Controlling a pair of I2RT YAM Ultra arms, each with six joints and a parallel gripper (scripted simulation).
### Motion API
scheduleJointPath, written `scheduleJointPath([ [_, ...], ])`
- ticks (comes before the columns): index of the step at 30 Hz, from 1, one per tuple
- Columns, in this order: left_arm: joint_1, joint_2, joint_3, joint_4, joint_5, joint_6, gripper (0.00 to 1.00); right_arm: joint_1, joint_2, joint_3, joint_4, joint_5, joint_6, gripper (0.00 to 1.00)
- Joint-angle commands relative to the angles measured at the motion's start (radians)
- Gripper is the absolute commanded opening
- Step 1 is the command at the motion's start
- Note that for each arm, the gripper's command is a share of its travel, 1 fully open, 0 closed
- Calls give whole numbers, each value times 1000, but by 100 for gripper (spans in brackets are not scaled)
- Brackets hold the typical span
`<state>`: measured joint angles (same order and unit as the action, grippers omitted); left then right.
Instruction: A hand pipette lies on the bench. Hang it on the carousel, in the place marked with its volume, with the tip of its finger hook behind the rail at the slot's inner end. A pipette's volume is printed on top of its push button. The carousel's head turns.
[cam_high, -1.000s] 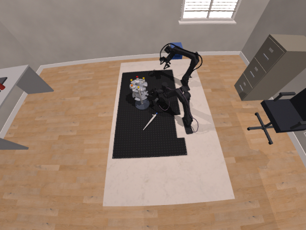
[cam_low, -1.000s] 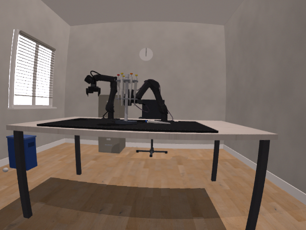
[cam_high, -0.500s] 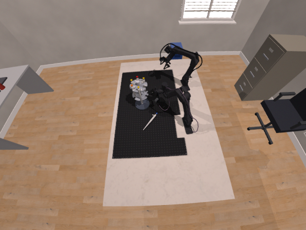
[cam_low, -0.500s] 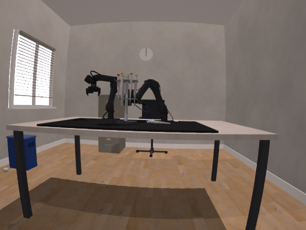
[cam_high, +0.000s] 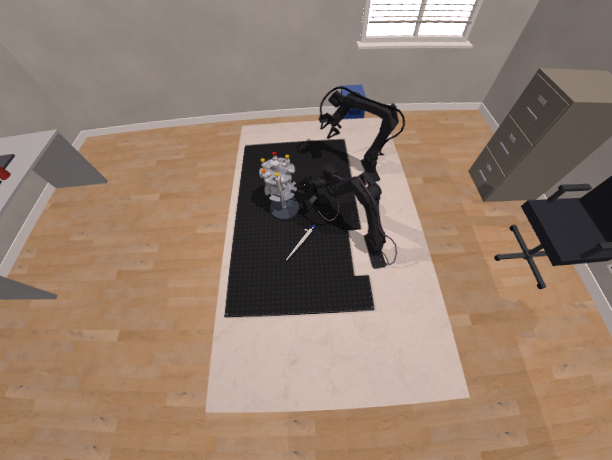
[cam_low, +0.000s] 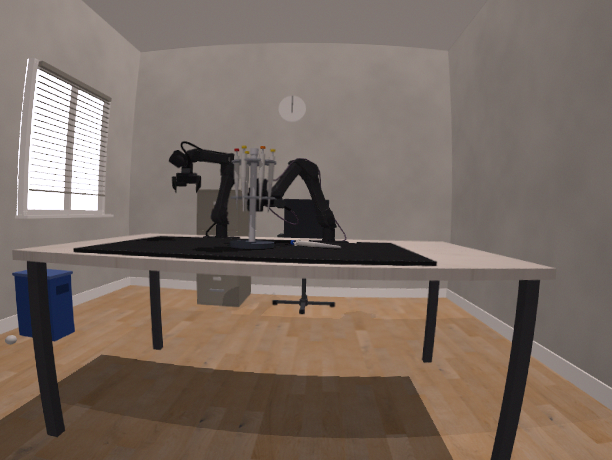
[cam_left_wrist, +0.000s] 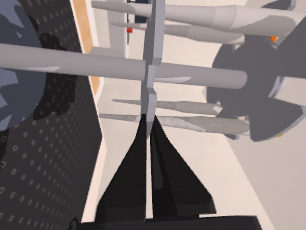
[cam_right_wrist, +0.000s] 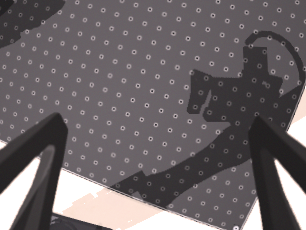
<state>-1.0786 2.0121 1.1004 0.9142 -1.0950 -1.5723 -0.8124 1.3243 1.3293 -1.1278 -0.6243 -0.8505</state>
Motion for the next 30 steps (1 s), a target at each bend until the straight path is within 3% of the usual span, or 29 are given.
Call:
scheduleJointPath([
  [1, 4, -6, 34, -19, 14, 7, 0, -10, -7, 13, 24, -23, -7, 100],
  [12, 4, -6, 34, -19, 14, 7, 0, -10, -7, 13, 24, -23, -7, 100],
  [16, 46, -98, -118, 38, 173, 3, 0, -10, -7, 13, 24, -23, -7, 100],
  [20, 60, -113, -141, 49, 198, 7, 0, -10, -7, 13, 24, -23, -7, 100],
  [23, 97, -164, -215, 71, 334, 6, 0, -10, -7, 13, 24, -23, -7, 100],
  [30, 122, -182, -242, 65, 380, 7, 0, -10, -7, 13, 24, -23, -7, 100],
])
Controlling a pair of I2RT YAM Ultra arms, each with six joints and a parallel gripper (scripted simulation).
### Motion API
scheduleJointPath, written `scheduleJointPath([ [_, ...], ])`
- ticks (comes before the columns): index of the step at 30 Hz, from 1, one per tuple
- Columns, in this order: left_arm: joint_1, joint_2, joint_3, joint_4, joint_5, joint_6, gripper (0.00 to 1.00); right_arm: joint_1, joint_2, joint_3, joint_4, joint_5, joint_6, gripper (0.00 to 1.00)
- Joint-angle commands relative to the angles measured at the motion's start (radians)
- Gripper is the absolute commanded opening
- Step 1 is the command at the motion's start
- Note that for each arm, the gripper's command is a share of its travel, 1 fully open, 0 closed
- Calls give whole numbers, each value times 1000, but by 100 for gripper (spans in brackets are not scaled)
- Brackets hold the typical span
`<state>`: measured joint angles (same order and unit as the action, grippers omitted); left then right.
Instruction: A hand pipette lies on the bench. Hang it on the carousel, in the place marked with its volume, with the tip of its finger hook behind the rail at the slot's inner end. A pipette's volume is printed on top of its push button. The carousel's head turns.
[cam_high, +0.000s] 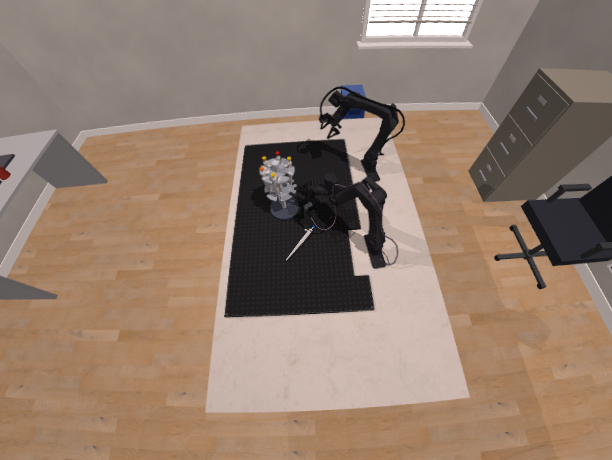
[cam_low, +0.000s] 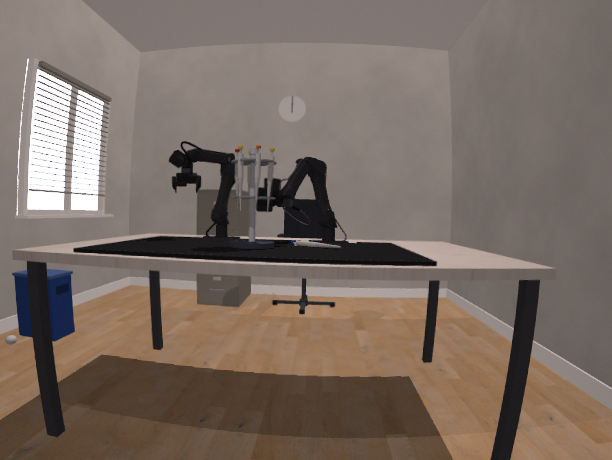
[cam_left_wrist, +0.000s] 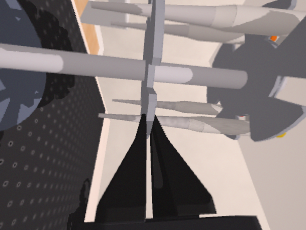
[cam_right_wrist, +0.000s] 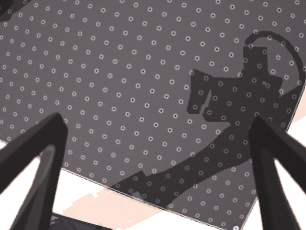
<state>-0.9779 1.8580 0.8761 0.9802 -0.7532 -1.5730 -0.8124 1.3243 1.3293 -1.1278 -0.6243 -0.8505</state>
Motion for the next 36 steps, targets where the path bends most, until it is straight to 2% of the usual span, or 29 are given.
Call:
scheduleJointPath([
  [1, 36, -44, -39, 21, 86, 8, 0, -10, -7, 13, 24, -23, -7, 100],
  [4, 77, -78, -86, 34, 204, 9, 0, -10, -7, 13, 24, -23, -7, 100],
  [9, 101, -89, -96, 23, 238, 8, 0, -10, -7, 13, 24, -23, -7, 100],
  [13, 172, -126, -151, 40, 427, 8, 0, -10, -7, 13, 24, -23, -7, 100],
  [16, 184, -128, -117, 28, 449, 10, 0, -10, -7, 13, 24, -23, -7, 100],
  [20, 201, -131, -152, 34, 468, 8, 0, -10, -7, 13, 24, -23, -7, 100],
  [22, 243, -145, -176, 52, 576, 8, 0, -10, -7, 13, 24, -23, -7, 100],
  [23, 250, -146, -178, 47, 588, 8, 0, -10, -7, 13, 24, -23, -7, 100],
  [28, 256, -128, -159, 47, 601, 2, 0, -10, -7, 13, 24, -23, -7, 100],
  [29, 265, -137, -168, 39, 609, 8, 49, -10, -7, 13, 24, -23, -7, 100],
  [36, 256, -128, -159, 47, 602, 2, 49, -10, -7, 13, 24, -23, -7, 100],
])
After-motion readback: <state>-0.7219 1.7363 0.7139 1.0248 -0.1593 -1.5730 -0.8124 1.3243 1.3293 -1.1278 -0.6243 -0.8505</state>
